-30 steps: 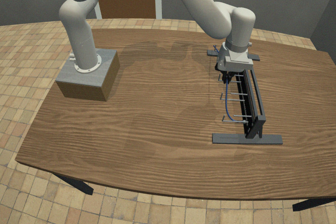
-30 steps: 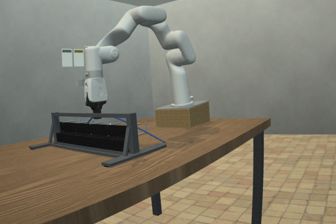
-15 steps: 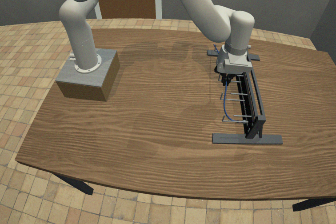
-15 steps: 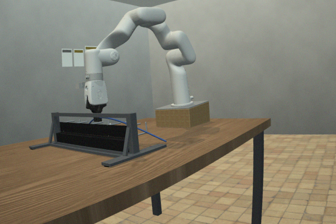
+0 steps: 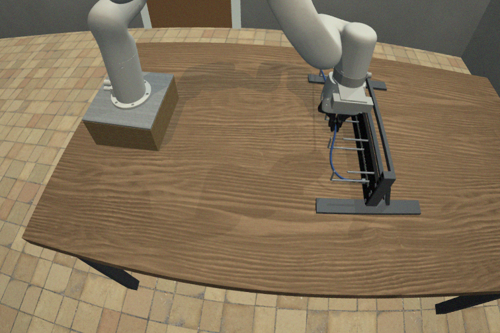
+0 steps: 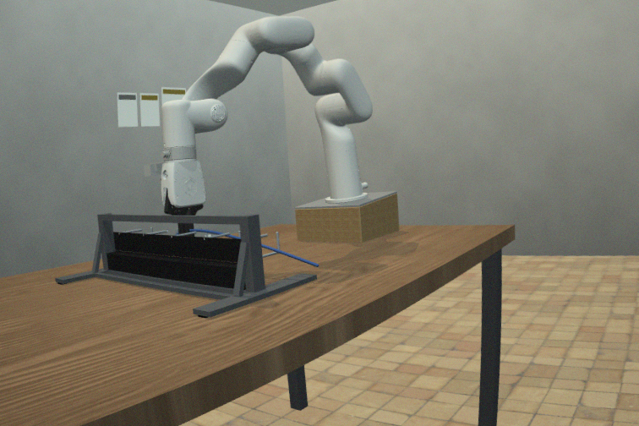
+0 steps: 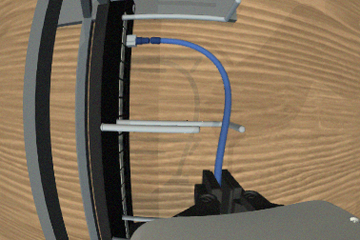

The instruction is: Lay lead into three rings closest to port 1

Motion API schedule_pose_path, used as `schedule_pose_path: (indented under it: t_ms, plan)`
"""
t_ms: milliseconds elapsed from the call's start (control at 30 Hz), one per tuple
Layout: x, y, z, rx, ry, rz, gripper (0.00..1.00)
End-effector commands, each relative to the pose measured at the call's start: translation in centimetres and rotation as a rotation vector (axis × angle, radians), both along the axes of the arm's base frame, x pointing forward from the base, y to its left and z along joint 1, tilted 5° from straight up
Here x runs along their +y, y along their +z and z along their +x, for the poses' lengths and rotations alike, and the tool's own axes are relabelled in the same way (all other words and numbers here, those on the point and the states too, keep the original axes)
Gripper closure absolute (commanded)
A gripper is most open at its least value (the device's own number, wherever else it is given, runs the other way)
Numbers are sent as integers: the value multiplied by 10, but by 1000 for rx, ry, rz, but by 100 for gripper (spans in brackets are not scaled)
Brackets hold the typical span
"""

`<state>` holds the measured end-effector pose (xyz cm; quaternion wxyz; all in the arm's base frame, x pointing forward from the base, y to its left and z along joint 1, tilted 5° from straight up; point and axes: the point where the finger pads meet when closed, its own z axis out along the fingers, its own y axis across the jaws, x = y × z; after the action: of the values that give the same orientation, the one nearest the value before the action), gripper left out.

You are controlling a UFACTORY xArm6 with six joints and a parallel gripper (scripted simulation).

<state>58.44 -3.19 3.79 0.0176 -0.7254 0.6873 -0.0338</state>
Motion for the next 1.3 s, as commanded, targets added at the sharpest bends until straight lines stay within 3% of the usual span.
schedule_pose_path:
  t_ms: [0, 1267]
  plan:
    - [0, -3, 2, -5, 0, 0, 100]
    - [-1, -22, 4, -5, 0, 0, 100]
